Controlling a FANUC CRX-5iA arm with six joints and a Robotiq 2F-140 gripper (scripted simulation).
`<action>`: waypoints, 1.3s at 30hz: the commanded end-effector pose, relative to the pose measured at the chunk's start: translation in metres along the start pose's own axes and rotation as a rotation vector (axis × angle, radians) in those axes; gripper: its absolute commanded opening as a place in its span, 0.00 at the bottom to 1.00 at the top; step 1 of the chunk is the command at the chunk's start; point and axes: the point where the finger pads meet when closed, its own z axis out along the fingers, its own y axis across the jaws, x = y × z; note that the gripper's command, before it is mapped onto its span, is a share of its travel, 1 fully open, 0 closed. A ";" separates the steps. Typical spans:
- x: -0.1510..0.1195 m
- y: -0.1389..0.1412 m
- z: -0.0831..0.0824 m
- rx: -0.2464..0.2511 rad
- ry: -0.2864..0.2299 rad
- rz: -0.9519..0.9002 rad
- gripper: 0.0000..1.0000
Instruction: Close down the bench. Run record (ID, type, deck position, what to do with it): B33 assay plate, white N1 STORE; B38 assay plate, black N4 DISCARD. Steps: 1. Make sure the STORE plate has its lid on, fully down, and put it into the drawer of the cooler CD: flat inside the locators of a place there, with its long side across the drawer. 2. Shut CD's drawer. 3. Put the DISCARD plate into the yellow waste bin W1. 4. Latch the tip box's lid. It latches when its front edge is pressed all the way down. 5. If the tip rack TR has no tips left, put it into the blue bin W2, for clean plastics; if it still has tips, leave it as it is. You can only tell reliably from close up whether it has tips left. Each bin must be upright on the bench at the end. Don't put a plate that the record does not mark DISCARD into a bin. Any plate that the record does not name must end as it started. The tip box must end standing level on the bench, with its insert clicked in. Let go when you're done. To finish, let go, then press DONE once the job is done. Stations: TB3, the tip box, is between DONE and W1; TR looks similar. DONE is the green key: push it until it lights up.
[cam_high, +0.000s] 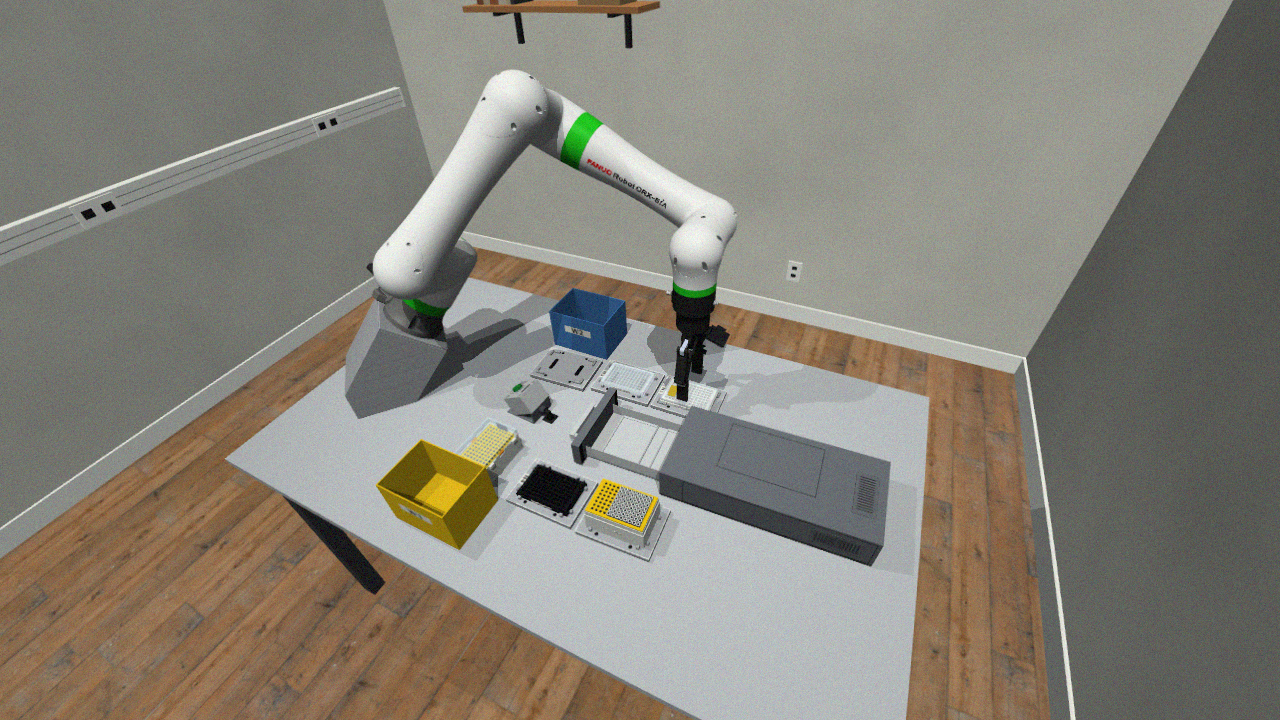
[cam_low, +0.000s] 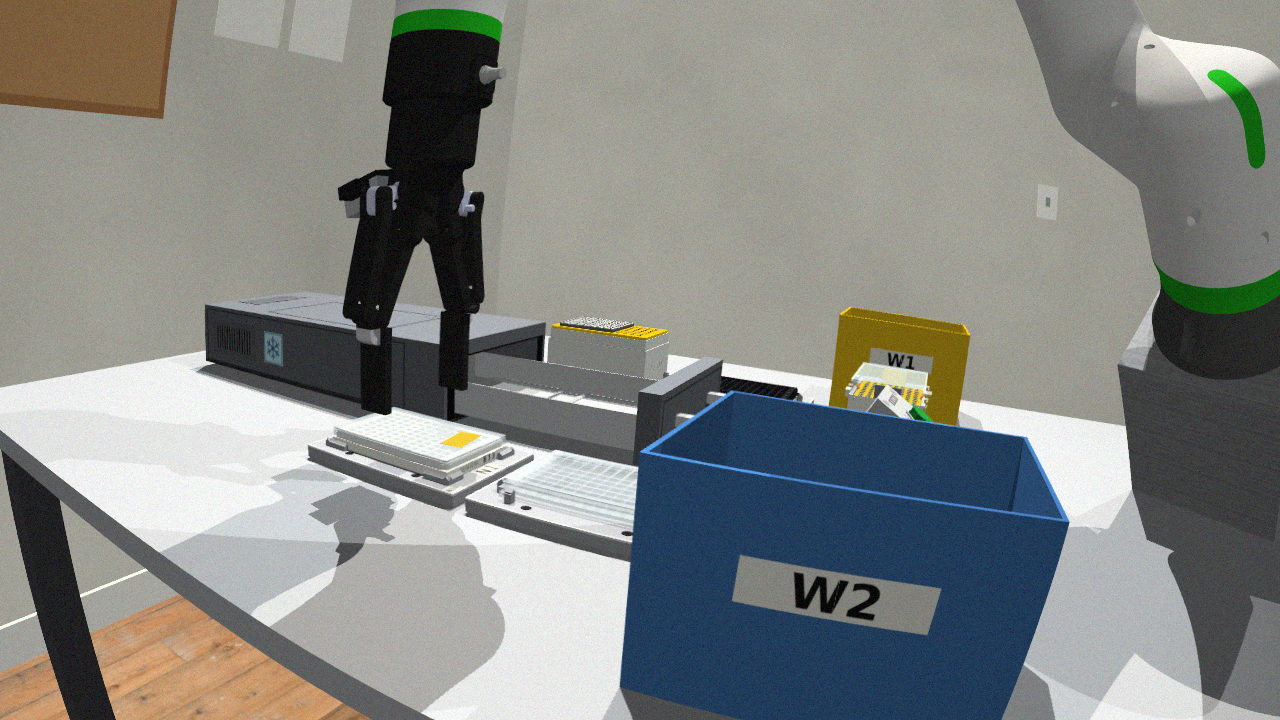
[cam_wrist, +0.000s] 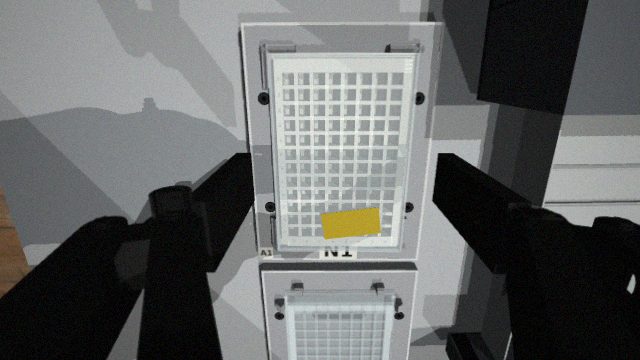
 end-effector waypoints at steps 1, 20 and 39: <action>0.001 0.000 0.002 0.000 0.002 0.000 0.70; 0.001 0.000 0.020 0.000 0.002 0.000 0.70; 0.001 0.000 0.037 0.000 0.002 0.000 0.70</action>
